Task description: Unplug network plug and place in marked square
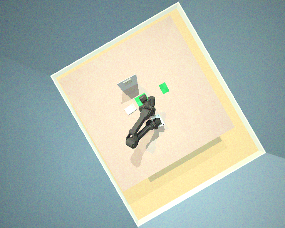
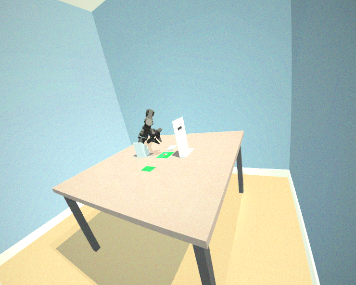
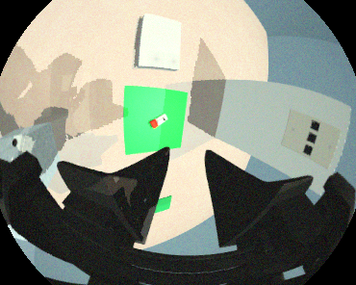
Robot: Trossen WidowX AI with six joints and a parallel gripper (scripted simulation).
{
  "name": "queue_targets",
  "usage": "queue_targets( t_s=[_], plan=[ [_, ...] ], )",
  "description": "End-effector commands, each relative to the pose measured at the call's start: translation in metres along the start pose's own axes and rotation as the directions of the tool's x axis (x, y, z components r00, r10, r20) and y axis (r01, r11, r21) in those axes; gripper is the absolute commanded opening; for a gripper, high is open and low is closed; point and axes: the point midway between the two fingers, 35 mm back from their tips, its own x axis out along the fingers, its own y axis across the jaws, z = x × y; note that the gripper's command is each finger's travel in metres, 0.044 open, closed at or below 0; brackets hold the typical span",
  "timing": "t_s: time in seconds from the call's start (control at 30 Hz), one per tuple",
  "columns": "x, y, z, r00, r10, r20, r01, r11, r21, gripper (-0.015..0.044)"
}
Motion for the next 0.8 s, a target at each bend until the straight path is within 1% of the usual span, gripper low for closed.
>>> queue_targets(
  t_s=[0.0, 0.77],
  plan=[
    [-0.001, -0.001, 0.0, 1.0, 0.001, -0.001, -0.001, 1.0, 0.0, 0.0156],
    [-0.052, -0.042, -0.004, 1.0, -0.006, -0.014, 0.006, 1.0, 0.002, 0.0156]
  ],
)
